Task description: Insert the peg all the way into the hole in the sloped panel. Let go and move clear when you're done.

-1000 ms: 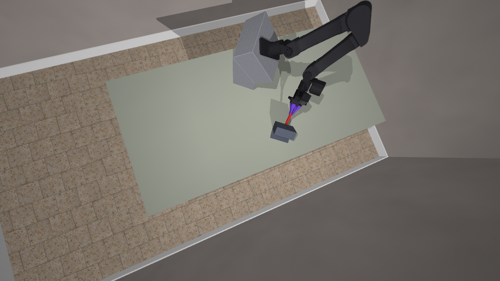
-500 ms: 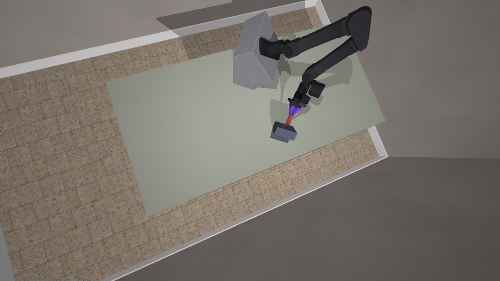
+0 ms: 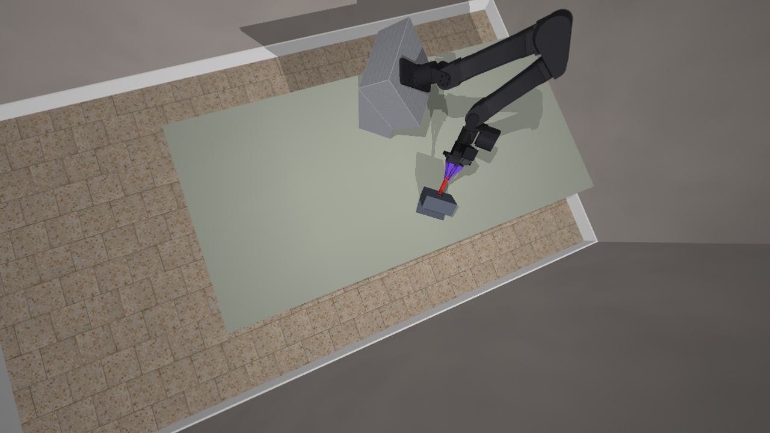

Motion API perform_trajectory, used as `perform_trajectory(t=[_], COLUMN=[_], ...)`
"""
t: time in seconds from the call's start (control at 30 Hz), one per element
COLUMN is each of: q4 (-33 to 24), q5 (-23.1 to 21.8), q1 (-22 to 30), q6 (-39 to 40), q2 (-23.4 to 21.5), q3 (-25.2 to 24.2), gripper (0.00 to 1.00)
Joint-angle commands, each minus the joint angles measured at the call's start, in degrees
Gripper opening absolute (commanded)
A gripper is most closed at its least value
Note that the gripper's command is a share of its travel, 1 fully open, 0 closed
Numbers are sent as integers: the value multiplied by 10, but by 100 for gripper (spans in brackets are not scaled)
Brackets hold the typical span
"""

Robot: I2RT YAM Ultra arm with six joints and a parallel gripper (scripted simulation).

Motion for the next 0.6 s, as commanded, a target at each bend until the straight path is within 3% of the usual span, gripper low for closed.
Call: perform_trajectory(t=[0.0,0.57], q4=[-19,-21], q5=[9,20], q1=[-1,11], q6=[0,6], q2=[-21,-40], q3=[14,-7], gripper=[0,0])
